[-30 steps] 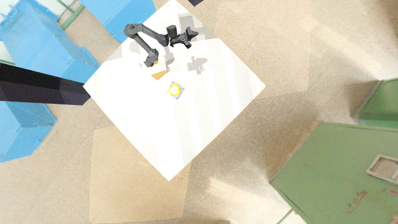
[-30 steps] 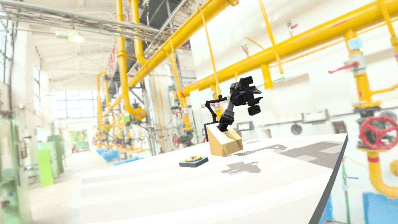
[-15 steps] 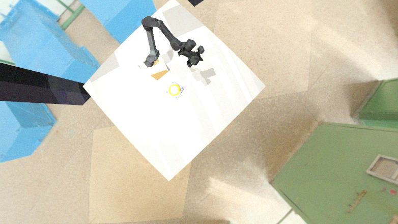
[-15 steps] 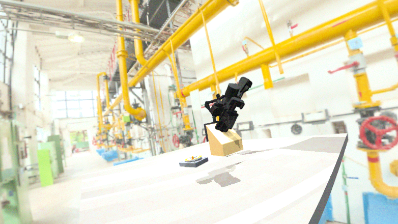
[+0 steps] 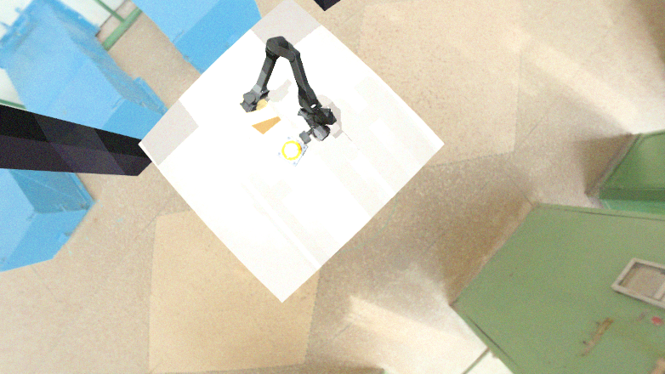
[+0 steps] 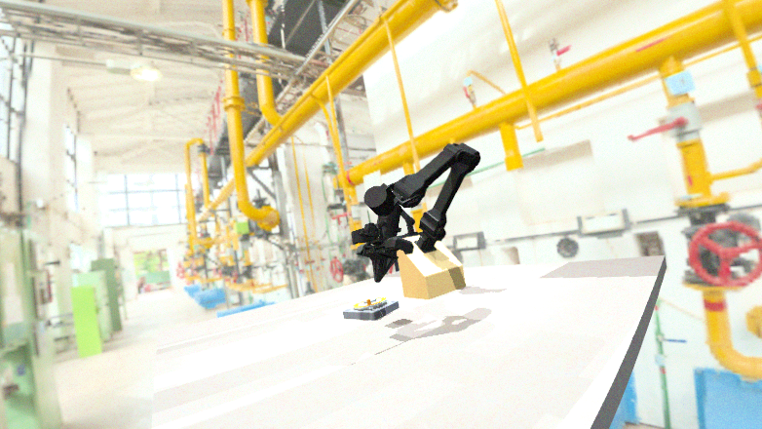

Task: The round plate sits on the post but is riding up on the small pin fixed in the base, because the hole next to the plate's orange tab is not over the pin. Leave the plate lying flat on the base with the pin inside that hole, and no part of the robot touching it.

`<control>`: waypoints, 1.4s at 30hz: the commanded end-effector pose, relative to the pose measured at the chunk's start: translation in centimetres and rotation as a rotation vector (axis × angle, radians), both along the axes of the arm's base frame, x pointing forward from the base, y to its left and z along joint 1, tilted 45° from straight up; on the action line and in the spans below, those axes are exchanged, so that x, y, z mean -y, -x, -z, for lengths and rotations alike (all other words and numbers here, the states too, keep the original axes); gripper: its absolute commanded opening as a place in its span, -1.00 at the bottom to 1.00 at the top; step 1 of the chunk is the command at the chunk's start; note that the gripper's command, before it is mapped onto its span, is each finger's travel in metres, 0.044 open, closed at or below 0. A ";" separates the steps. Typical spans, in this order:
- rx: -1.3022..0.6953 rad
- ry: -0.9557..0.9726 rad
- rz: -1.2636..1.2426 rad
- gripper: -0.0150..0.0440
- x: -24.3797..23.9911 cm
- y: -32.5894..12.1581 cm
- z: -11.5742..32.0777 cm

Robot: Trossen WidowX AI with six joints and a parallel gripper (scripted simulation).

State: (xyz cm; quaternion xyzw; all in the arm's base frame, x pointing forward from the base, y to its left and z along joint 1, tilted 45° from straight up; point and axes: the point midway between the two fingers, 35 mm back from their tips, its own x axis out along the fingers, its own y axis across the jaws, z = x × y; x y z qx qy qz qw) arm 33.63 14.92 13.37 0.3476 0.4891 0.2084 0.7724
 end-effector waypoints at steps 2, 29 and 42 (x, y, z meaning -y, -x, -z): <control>-0.127 0.118 -0.194 -0.49 4.6 -0.7 6.8; -0.209 0.065 -0.392 -0.49 5.3 0.7 14.5; -0.209 0.064 -0.392 -0.49 4.4 1.4 14.2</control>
